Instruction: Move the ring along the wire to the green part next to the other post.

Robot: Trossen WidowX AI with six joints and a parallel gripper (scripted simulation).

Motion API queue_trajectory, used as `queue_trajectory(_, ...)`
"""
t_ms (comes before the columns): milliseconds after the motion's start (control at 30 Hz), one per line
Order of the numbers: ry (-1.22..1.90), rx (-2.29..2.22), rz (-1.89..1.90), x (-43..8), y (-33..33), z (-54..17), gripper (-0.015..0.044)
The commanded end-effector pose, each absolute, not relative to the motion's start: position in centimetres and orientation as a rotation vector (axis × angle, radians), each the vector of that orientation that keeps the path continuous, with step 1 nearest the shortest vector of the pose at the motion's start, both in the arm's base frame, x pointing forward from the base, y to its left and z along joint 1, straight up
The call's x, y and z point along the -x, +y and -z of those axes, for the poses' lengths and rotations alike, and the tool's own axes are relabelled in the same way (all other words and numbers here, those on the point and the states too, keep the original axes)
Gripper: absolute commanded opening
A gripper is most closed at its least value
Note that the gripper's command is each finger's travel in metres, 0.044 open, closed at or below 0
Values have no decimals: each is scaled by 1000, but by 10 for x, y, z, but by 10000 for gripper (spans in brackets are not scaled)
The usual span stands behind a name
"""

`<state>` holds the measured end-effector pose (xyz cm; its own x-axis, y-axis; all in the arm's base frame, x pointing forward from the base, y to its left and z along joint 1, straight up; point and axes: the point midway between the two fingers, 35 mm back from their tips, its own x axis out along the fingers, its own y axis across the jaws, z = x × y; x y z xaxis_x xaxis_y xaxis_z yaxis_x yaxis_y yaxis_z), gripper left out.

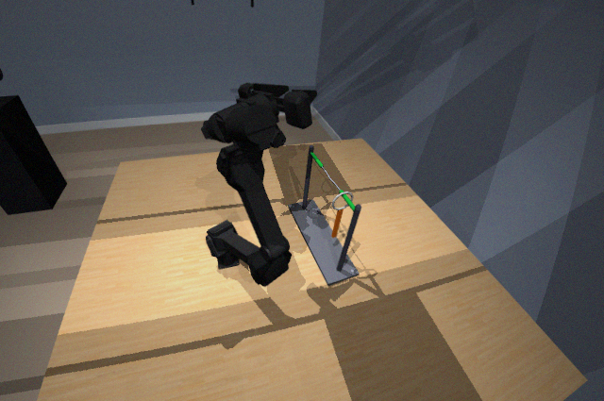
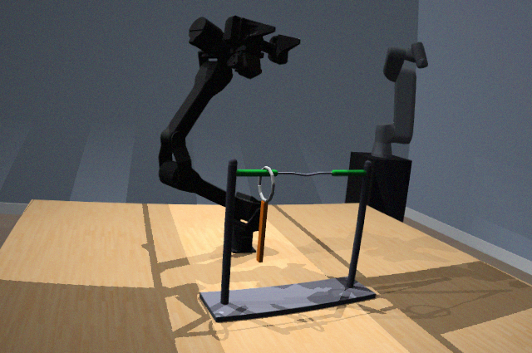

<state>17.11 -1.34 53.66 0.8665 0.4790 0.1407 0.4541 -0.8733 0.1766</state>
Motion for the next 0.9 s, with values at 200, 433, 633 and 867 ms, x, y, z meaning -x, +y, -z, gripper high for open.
queue_trajectory(200, 575, -2788, -401, -158, -8, -543, 216)
queue_trajectory(433, 308, -2556, -544, -140, 4, -549, 160)
queue_trajectory(633, 105, -2330, -600, -133, 17, -550, 160)
queue_trajectory(867, -88, -2047, -606, -134, 35, -546, 160)
